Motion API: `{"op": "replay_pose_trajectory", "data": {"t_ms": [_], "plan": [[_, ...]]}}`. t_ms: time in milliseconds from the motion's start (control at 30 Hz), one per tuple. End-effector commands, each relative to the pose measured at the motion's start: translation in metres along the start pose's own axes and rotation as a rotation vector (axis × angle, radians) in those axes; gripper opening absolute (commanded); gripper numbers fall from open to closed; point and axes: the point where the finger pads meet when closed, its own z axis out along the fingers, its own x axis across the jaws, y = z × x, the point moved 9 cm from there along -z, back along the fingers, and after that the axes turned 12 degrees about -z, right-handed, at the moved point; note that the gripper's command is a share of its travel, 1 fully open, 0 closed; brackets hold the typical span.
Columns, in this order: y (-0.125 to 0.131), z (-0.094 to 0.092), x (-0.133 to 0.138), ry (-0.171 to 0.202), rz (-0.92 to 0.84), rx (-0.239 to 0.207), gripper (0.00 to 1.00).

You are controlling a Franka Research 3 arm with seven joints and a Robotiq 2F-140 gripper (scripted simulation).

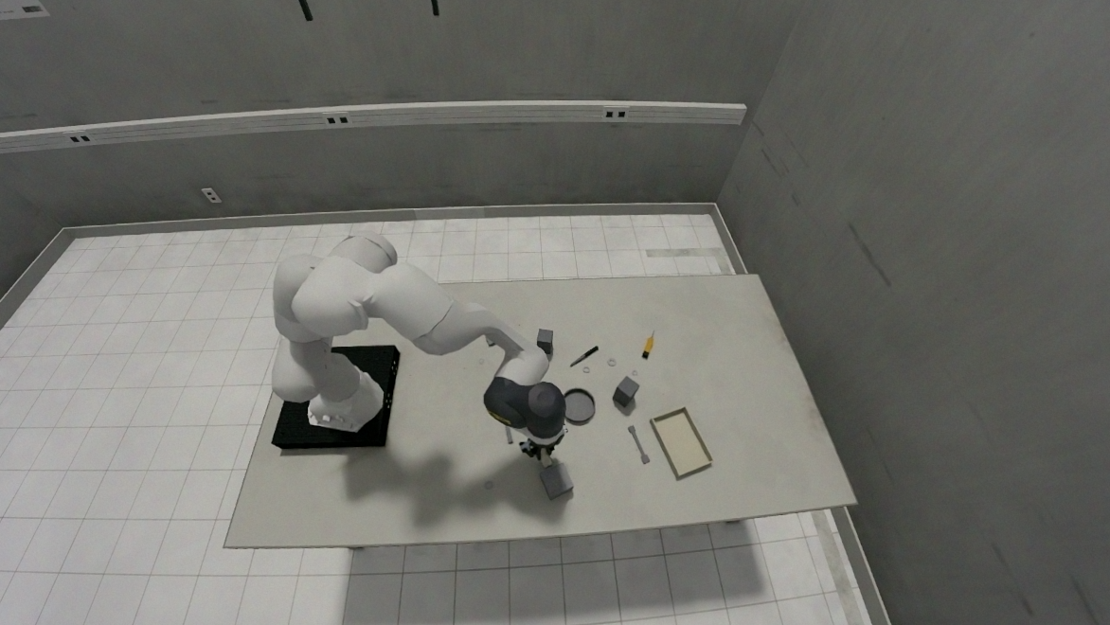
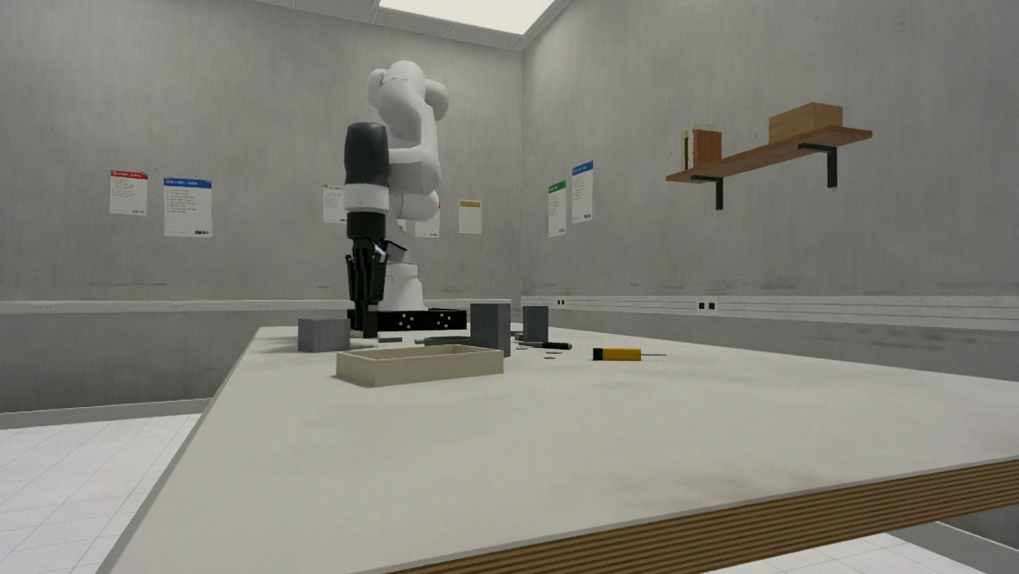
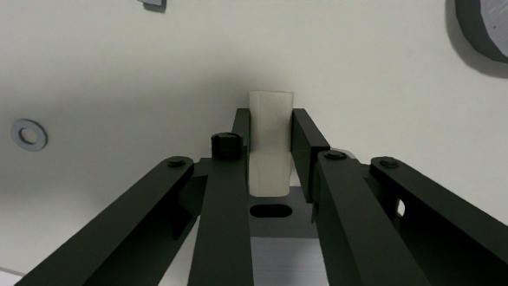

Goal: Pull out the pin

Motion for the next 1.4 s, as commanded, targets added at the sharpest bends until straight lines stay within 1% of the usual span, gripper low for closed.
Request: {"op": "replay_pose_trajectory", "data": {"t_ms": [0,767,1367], "plan": [[0.0020,-0.0019,0.0002,0.003,0.005,-0.008,0.10],[0.0065,-0.0048,0.0016,0.009,0.015,-0.015,0.10],[0.0014,-0.0036,0.0022,0.009,0.019,-0.012,0.10]]}}
